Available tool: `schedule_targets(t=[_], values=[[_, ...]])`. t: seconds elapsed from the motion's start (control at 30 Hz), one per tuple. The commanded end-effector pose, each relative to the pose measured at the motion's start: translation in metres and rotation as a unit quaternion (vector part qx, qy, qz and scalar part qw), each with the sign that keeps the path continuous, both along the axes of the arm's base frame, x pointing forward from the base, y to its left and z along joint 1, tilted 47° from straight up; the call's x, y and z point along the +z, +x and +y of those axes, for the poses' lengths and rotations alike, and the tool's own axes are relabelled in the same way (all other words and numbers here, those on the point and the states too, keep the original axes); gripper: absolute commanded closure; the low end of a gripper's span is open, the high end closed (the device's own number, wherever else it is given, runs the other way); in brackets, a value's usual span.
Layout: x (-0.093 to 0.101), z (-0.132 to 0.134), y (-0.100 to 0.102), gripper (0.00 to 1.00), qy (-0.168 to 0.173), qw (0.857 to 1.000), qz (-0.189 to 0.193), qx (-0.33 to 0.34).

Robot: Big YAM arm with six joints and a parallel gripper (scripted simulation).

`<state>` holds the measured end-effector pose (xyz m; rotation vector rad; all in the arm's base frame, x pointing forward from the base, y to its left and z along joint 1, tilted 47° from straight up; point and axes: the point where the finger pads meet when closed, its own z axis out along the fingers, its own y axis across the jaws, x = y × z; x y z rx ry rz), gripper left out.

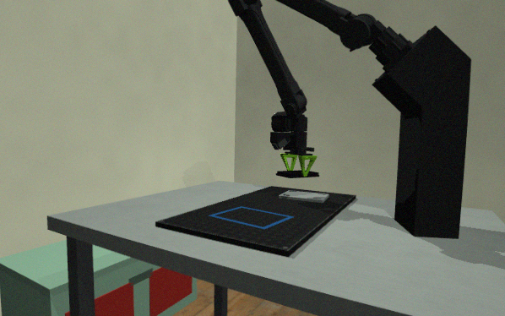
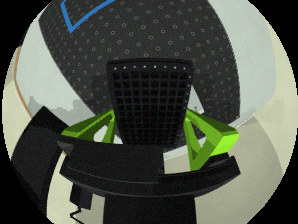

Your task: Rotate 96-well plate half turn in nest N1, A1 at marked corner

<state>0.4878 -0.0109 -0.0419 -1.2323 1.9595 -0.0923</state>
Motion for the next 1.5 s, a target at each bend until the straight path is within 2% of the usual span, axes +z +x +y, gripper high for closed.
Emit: schedule_targets(t=[0.0, 0.6, 0.67, 0.73, 0.8, 0.83, 0.9, 1.07, 1.23, 1.4, 1.47], values=[[-0.009, -0.020, 0.000, 1.00, -0.007, 1.000, 0.004, -0.003], [-0.025, -0.071, 0.004, 1.00, -0.006, 1.000, 0.003, -0.004], [-0.025, -0.071, 0.005, 1.00, -0.008, 1.000, 0.001, -0.005], [-0.025, -0.055, 0.006, 1.00, -0.008, 1.000, 0.001, 0.012], [-0.023, -0.055, 0.007, 1.00, -0.009, 1.000, -0.001, 0.012], [-0.023, -0.058, 0.007, 1.00, 0.009, 1.000, 0.008, -0.010], [-0.023, -0.058, 0.007, 1.00, 0.009, 1.000, 0.008, -0.010], [-0.022, -0.064, 0.007, 1.00, 0.063, 0.995, 0.035, -0.072], [-0.021, -0.064, 0.008, 1.00, 0.117, 0.983, 0.061, -0.128], [-0.019, -0.064, 0.009, 1.00, 0.171, 0.964, 0.087, -0.182], [-0.019, -0.064, 0.009, 1.00, 0.171, 0.964, 0.087, -0.182]])
